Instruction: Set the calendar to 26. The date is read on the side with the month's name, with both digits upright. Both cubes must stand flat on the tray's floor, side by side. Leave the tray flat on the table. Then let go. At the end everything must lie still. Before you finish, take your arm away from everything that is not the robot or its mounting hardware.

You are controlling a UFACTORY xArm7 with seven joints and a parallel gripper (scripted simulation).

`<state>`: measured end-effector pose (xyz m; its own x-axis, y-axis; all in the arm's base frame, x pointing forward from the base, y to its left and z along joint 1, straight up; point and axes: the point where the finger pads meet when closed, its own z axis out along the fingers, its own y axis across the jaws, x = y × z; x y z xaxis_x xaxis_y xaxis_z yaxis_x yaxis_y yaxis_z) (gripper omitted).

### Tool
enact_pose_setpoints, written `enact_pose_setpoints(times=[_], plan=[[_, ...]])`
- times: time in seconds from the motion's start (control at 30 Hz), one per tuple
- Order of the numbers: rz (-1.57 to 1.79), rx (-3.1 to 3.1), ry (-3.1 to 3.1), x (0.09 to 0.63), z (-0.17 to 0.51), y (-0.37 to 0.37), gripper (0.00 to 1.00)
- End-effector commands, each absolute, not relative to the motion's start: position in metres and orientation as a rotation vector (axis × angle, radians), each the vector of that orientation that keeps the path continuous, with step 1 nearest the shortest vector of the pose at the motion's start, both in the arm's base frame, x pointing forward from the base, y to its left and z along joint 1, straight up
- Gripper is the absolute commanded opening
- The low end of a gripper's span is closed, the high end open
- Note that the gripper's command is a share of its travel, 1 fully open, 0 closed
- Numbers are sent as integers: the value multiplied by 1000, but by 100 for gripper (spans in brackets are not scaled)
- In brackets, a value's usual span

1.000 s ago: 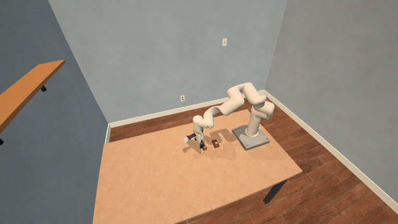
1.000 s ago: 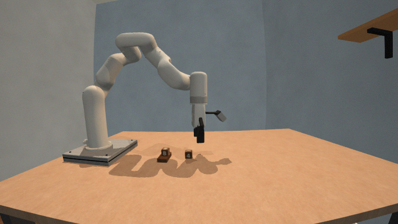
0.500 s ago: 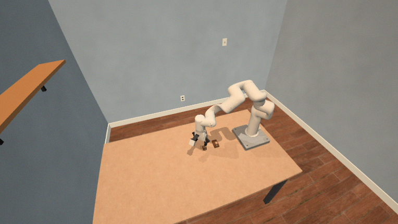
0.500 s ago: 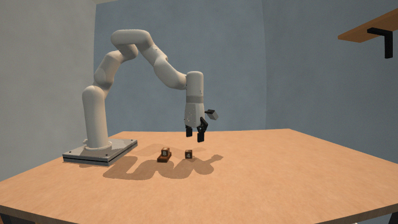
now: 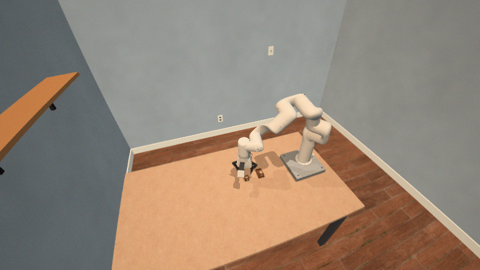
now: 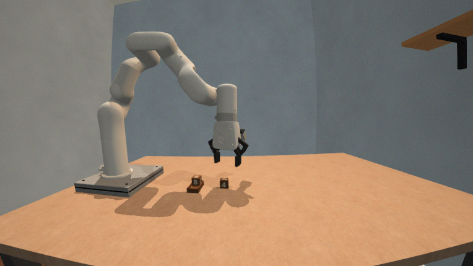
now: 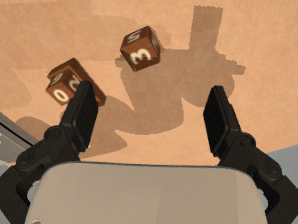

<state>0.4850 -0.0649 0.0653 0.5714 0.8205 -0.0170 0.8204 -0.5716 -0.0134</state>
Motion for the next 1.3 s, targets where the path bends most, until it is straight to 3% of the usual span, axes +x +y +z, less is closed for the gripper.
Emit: enact_pose_setpoints(times=[0.0,0.5,0.53,1.27], plan=[[11,-2652,-1672,481,68,-64,100],[1,-2363,-2070,472,72,-59,100],[1,-2363,-2070,472,72,-59,49],[1,-2363,-2070,472,72,-59,49]])
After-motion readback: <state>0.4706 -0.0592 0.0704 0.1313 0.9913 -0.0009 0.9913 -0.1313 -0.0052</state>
